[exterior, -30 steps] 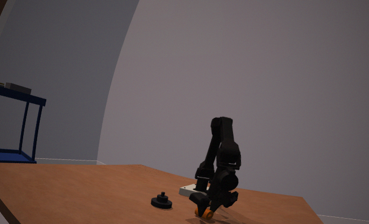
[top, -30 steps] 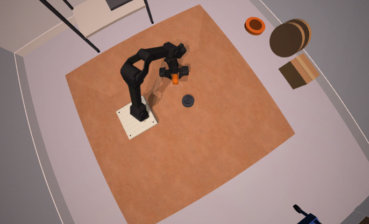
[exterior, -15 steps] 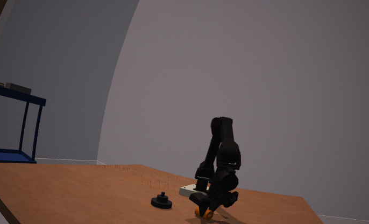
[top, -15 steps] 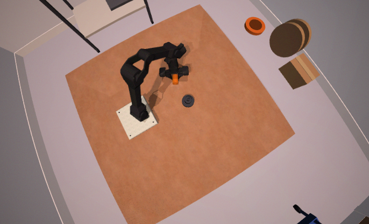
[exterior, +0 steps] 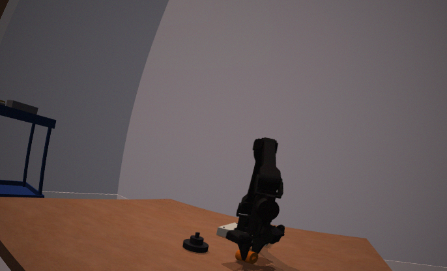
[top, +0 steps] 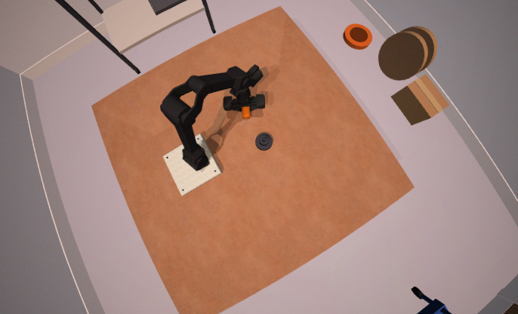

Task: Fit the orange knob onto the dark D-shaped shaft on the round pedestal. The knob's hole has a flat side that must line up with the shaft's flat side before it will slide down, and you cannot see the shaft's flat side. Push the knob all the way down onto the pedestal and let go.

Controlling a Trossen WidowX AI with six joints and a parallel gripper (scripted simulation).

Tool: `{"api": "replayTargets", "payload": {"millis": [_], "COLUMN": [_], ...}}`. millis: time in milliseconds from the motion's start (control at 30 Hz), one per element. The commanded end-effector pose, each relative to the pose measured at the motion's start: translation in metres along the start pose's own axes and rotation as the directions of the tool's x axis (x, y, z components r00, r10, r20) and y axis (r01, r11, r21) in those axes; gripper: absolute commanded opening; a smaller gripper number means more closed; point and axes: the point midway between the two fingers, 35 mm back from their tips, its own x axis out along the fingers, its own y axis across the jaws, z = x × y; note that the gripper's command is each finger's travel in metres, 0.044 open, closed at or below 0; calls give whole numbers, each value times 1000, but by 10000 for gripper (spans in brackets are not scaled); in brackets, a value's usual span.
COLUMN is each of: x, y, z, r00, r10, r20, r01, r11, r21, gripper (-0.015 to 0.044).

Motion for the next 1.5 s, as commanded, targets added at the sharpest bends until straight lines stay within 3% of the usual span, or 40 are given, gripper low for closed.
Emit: {"api": "replayTargets", "payload": {"millis": [0, 700, 1467], "x": [-2, -9, -9], "y": [0, -1, -1], "z": [-3, -23, -46], "r00": [998, 927, 748], "r10": [0, -1, -1], "r20": [59, 374, 664], "r01": [0, 2, 3], "r11": [1000, 1000, 1000], "r21": [-4, -3, -2], "gripper": [179, 179, 179]}}
